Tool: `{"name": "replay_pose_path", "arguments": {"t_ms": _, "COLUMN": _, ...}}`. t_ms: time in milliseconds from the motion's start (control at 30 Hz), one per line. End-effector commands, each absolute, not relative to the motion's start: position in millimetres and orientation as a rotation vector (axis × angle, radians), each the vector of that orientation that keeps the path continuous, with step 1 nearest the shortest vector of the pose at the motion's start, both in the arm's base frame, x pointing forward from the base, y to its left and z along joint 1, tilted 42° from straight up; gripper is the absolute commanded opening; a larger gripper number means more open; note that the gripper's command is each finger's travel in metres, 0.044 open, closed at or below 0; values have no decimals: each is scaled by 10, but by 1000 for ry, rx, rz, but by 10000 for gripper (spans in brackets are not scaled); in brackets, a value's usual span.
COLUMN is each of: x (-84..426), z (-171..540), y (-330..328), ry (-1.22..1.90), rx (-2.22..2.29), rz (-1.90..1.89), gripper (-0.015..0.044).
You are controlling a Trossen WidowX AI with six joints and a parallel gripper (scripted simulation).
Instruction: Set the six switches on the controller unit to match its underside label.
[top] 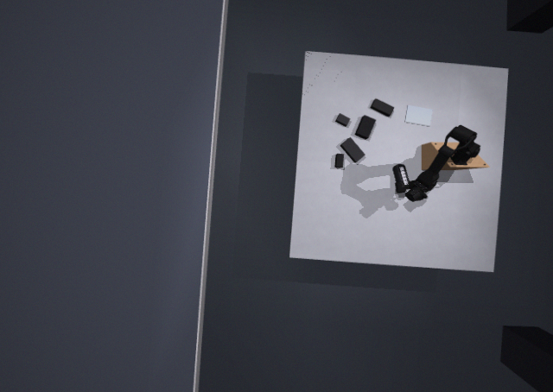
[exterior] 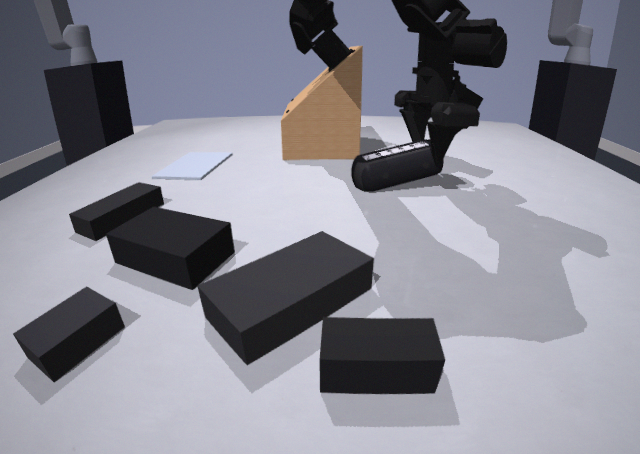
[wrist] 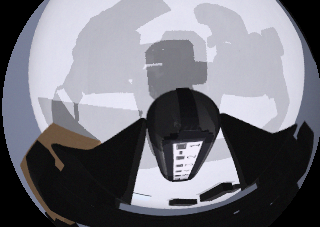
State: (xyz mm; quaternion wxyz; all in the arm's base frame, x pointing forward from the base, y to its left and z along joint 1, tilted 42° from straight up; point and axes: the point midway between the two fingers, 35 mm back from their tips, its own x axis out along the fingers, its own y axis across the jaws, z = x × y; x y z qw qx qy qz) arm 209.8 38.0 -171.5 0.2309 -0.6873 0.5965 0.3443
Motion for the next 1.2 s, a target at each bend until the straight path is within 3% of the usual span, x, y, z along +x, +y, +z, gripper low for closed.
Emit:
{"name": "replay_pose_path", "arguments": {"t_ms": 0, "x": 2111, "z": -1661, "y": 392, "ry": 1639, "rx": -1891, "rz": 938, "gripper": 335}}
{"name": "replay_pose_path", "arguments": {"t_ms": 1167, "x": 2128, "z": -1382, "y": 441, "ry": 1639, "rx": -1891, "rz": 938, "gripper": 335}}
